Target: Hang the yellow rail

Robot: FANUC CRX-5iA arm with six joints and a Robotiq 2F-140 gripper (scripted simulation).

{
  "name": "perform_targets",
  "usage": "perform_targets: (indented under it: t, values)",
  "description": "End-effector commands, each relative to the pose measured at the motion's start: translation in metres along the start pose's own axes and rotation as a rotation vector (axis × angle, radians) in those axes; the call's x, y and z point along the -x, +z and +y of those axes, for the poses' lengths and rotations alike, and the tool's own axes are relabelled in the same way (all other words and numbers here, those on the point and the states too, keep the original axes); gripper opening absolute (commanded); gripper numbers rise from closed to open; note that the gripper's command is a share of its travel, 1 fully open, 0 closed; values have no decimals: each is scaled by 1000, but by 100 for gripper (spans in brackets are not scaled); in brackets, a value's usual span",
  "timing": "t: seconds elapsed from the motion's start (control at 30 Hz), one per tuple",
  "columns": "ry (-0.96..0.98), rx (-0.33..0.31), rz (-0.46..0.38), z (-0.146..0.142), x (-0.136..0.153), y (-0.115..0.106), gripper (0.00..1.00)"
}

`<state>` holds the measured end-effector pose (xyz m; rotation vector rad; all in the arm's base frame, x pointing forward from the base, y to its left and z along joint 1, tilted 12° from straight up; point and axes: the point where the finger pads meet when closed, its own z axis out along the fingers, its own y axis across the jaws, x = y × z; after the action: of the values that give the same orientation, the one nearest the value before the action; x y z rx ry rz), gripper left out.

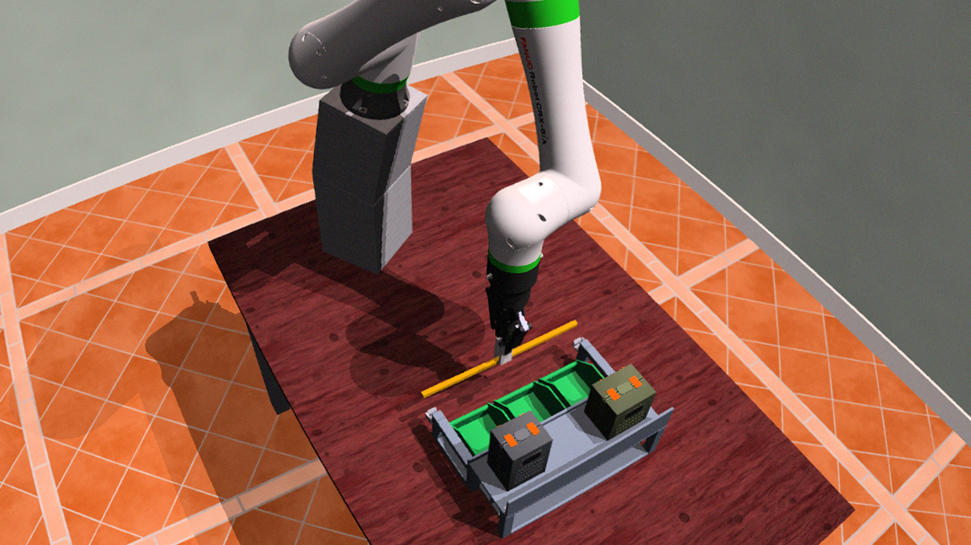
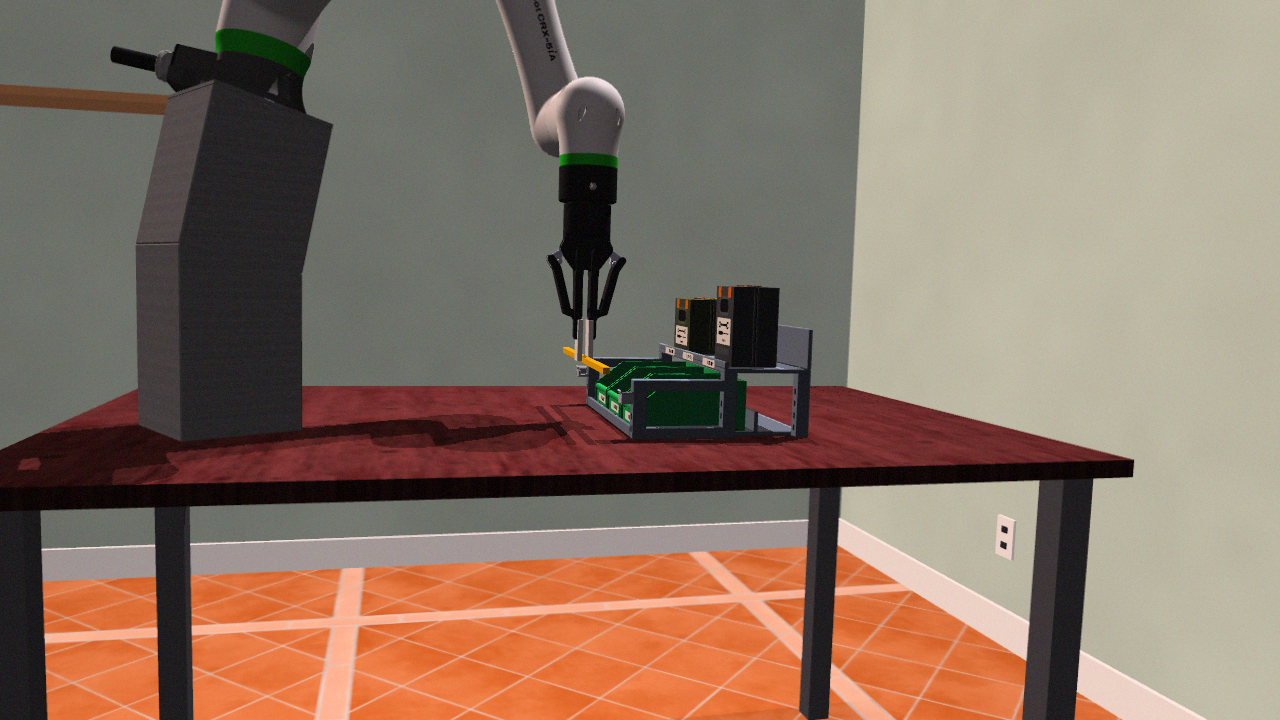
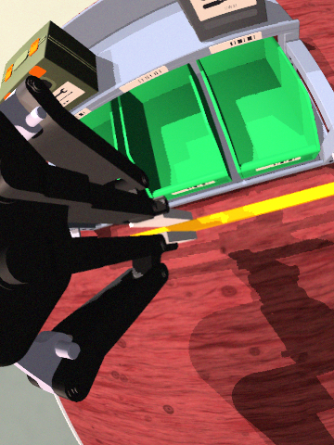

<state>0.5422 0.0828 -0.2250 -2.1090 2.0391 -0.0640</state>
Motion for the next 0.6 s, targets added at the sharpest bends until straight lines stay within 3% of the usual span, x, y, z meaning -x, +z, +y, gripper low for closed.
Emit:
perform_targets:
  t: [0.0, 0.57]
  values:
    - [0, 0, 0, 0, 0, 0, 0]
    - [0, 0, 0, 1, 0, 1, 0]
